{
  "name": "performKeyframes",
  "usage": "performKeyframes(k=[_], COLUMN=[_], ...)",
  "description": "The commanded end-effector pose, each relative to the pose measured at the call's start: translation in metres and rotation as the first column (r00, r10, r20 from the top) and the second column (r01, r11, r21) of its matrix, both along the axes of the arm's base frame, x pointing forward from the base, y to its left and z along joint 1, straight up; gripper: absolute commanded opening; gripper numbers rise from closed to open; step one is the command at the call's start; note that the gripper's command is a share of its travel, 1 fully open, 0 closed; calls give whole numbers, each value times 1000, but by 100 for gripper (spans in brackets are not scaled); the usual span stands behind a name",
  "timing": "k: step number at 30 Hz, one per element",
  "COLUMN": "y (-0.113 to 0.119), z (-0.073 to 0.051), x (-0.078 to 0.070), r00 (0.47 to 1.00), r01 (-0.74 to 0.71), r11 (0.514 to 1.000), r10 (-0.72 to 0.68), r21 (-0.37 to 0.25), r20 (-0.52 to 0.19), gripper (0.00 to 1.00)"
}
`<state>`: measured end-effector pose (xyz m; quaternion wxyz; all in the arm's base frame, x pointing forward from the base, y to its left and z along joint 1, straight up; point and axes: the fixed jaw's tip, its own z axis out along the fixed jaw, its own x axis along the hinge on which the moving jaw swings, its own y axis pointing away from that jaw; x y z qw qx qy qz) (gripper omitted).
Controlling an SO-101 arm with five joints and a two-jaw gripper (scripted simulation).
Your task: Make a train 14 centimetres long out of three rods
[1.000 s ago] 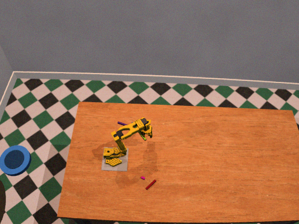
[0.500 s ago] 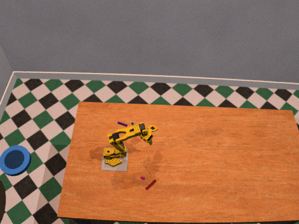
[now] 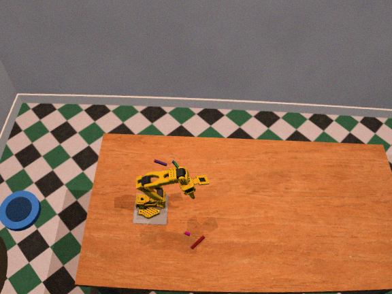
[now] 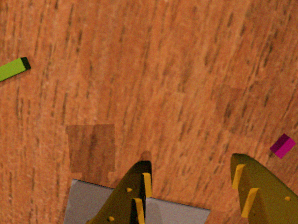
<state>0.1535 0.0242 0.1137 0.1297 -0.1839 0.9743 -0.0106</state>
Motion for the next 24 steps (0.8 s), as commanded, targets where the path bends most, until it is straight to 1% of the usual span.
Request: performKeyframes(k=[1,3,5,8,11,24], y=[-11,-15,-15,-19,-21,-23], z=[3,4,4,6,6,7], x=[-5,-6,-6,-7,-8,-8], r00=[987,974,974,956,942,935], r01=[160,223,223,291,330,350], r11=[987,974,974,955,942,934], r10=[-161,-224,-224,-293,-333,-353], r21=[29,42,42,57,66,71], r20=[15,22,22,29,33,35], gripper=[17,17,17,17,17,17])
